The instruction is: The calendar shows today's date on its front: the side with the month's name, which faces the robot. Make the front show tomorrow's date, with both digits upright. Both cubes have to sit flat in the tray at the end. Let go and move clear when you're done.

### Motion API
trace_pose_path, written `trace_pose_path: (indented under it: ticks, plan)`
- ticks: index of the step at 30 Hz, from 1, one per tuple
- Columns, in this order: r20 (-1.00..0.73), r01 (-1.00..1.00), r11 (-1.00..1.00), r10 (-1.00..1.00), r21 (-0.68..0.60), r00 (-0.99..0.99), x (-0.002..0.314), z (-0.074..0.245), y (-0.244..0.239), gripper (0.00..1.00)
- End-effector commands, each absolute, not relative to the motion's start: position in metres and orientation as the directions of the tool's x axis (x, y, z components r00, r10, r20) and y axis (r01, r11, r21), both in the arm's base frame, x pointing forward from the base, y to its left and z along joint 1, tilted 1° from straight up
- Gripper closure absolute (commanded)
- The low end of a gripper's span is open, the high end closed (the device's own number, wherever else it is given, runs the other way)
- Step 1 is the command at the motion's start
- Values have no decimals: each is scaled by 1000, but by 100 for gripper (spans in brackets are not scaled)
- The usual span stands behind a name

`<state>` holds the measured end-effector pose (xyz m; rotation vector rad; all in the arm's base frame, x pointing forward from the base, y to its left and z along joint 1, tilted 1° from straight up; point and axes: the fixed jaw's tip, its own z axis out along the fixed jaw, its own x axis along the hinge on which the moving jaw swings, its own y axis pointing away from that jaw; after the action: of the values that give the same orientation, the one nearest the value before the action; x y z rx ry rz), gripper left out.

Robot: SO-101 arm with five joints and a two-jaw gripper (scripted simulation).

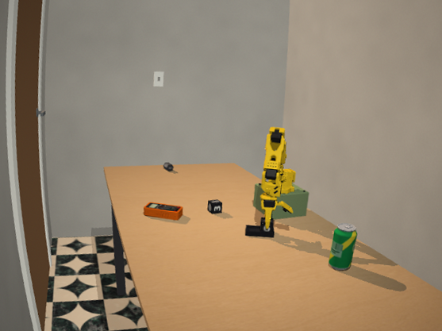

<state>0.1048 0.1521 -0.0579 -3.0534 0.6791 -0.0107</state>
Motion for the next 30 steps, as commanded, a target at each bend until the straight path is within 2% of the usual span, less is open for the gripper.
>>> trace_pose_path:
  ticks: [1, 30]
  plan:
    - [0, -411, -912, -411, 2, 912, 102, -61, 150, 66]
    - [0, -411, -912, -411, 2, 912, 104, -61, 154, 73]
